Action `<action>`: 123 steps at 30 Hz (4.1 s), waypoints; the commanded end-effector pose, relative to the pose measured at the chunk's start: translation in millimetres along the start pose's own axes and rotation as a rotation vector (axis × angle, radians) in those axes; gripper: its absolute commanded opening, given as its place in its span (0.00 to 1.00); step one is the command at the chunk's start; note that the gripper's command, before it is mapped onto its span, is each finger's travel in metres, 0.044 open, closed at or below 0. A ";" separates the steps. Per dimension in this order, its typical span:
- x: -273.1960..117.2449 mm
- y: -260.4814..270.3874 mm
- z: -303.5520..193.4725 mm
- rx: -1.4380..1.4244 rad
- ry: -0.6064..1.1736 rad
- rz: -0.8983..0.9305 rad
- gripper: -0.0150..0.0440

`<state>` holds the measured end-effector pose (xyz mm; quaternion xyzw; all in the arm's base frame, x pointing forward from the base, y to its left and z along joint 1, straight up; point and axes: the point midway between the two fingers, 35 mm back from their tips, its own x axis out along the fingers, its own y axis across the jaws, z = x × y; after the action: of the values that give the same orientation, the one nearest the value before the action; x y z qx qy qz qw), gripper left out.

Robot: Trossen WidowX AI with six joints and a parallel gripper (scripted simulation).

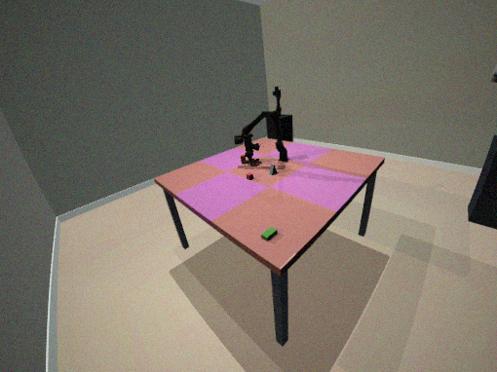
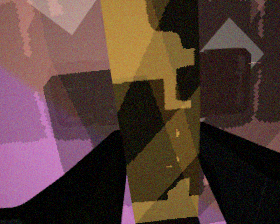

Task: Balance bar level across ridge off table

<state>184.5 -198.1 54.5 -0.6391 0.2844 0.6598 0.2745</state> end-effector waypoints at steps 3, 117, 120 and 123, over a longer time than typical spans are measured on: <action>-16.3 0.3 -4.9 -0.001 0.014 0.000 0.25; -114.6 -224.1 165.1 -0.520 0.043 -0.032 0.25; -114.4 -227.4 176.3 -0.543 0.043 -0.034 0.25; -114.1 -229.8 187.6 -0.565 0.043 -0.036 0.25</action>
<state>231.3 87.7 166.1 -0.7070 0.0910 0.6950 0.0939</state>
